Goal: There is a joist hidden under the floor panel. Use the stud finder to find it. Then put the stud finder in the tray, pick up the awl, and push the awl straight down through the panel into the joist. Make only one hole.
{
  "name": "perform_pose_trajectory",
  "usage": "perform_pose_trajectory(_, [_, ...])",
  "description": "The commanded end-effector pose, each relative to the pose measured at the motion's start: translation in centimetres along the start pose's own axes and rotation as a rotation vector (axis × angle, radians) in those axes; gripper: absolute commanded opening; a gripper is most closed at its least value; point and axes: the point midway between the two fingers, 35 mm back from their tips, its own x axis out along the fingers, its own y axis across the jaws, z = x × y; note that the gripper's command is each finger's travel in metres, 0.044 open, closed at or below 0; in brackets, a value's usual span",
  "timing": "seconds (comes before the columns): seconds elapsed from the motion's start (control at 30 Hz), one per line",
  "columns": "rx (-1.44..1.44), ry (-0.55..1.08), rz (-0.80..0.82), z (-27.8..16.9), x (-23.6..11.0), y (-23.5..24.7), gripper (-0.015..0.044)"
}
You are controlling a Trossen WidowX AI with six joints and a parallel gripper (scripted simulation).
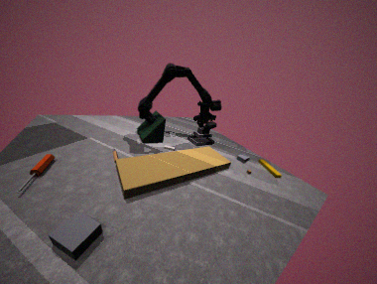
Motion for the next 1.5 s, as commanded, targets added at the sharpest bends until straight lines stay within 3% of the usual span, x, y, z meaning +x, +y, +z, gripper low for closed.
perform_pose_trajectory(0.0, [-0.007, -0.003, -0.006, -0.2, 0.8, 0.0, 0.0])
perform_pose_trajectory(0.77, [-0.006, -0.001, -0.007, -1.4, 4.2, 0.0, 0.0])
perform_pose_trajectory(1.2, [0.0, 0.003, 0.0, -1.3, 3.7, 0.1, 0.0341])
perform_pose_trajectory(1.33, [-0.001, 0.001, 0.001, -0.1, 0.5, 0.0, 0.044])
perform_pose_trajectory(1.47, [-0.001, 0.001, 0.002, 1.2, -4.9, 0.2, 0.044])
